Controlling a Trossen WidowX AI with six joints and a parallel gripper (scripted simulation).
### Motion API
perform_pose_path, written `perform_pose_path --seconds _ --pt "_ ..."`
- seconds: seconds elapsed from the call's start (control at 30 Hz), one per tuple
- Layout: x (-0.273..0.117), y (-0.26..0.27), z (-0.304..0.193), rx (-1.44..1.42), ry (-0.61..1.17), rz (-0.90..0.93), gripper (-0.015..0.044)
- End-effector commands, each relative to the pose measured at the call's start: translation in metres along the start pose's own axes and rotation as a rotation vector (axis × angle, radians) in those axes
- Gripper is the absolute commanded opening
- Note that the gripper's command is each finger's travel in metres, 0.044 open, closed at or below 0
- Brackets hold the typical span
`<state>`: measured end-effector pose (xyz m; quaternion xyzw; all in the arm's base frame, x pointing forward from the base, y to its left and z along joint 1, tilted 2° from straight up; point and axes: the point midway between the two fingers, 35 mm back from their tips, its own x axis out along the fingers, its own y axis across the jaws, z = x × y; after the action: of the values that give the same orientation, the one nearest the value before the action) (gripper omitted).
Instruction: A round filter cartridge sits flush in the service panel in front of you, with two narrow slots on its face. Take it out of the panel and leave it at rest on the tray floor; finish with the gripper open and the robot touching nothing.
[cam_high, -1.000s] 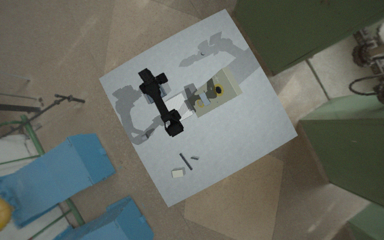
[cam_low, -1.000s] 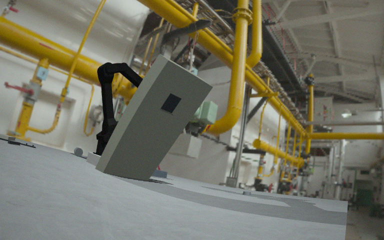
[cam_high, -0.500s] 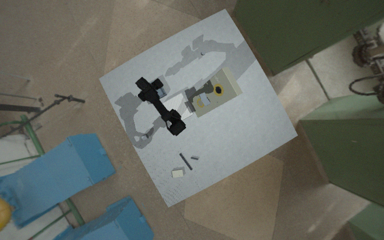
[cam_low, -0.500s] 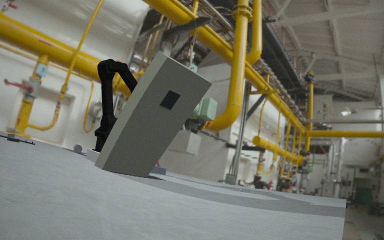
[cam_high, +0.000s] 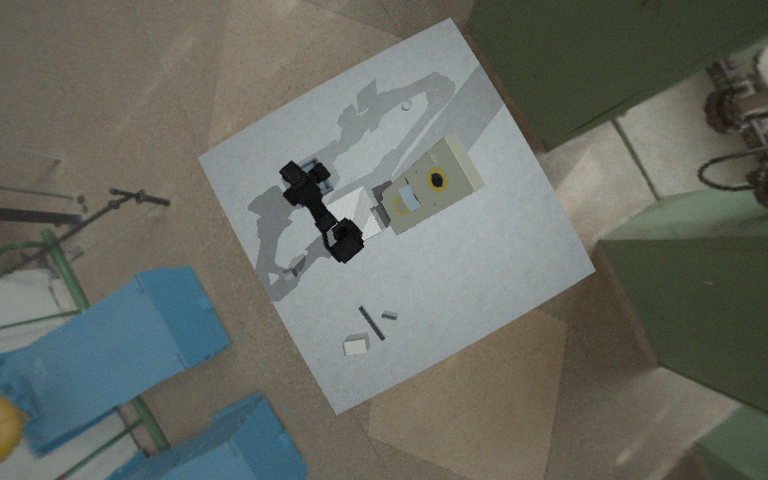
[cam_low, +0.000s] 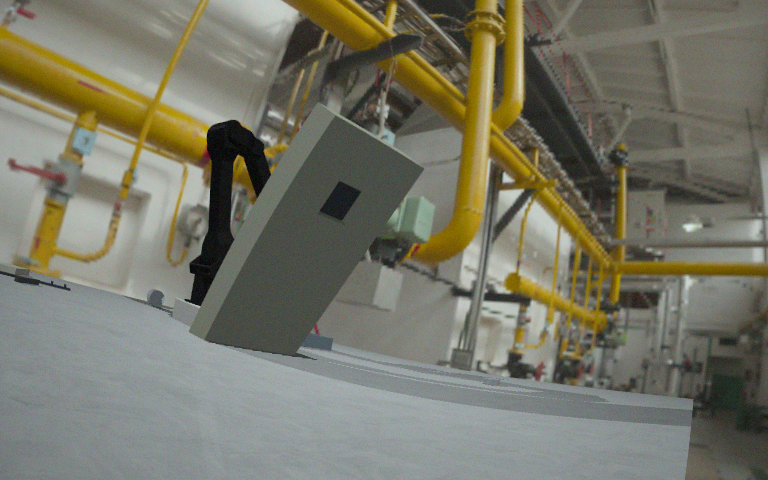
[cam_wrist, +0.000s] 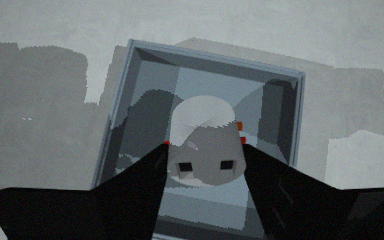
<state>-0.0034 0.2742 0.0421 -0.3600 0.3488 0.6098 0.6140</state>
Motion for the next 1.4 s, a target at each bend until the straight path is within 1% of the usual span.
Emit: perform_pose_path --seconds 0.0,0.07,0.63,0.77,0.93,1.03,1.07,1.37 --pt "0.009 0.001 -0.007 -0.003 -0.004 0.005 0.0" --pt "0.009 0.001 -0.007 -0.003 -0.004 0.005 0.0" --pt "0.006 0.0 -0.007 0.0 0.008 0.0 0.044" --pt "-0.001 0.0 -0.001 0.0 0.008 0.0 0.044" --pt "-0.053 0.0 0.027 0.0 0.01 0.0 0.044" --pt "-0.055 0.0 0.027 0.0 0.01 0.0 0.044" --pt "-0.045 0.0 0.025 -0.003 0.0 0.002 0.044" --pt "-0.045 0.0 0.025 -0.003 0.0 0.002 0.044"
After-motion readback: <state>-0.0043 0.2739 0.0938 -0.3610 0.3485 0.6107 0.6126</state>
